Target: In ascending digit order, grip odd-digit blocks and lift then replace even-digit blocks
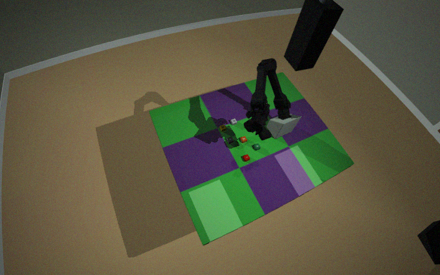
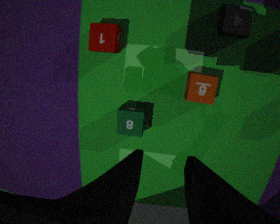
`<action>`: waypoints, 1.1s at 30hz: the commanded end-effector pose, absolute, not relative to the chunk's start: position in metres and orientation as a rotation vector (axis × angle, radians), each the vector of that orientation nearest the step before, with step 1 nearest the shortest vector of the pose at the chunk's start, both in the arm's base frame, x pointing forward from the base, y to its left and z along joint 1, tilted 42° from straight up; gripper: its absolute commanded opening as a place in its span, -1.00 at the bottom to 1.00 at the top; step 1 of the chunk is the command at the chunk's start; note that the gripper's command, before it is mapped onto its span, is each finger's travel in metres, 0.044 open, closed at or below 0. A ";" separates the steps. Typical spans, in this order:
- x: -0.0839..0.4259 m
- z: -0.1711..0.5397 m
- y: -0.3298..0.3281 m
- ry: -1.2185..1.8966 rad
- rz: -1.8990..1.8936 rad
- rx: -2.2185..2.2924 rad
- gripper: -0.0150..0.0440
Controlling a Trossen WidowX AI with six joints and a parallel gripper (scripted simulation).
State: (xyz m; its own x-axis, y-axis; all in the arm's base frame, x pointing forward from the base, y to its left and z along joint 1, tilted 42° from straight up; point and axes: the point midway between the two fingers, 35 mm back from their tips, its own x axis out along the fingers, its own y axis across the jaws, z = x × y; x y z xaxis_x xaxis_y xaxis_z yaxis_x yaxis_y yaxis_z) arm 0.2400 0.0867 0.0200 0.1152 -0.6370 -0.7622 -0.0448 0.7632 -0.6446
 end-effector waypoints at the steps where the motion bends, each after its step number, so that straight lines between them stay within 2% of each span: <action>1: 0.204 -0.010 0.108 1.429 -0.480 -0.629 -0.08; 5: 0.202 -0.012 0.109 1.428 -0.481 -0.629 -0.08; 11: 0.210 -0.070 0.057 1.426 -0.483 -0.631 0.45; 16: 0.210 -0.072 0.055 1.426 -0.483 -0.631 0.86; 33: 0.213 -0.091 0.039 1.426 -0.484 -0.632 0.86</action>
State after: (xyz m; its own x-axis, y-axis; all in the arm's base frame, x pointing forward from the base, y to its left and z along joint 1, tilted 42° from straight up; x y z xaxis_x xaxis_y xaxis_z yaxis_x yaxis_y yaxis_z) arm 0.2153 0.0450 -0.0859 0.1034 -0.6449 -0.7572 -0.0521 0.7567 -0.6517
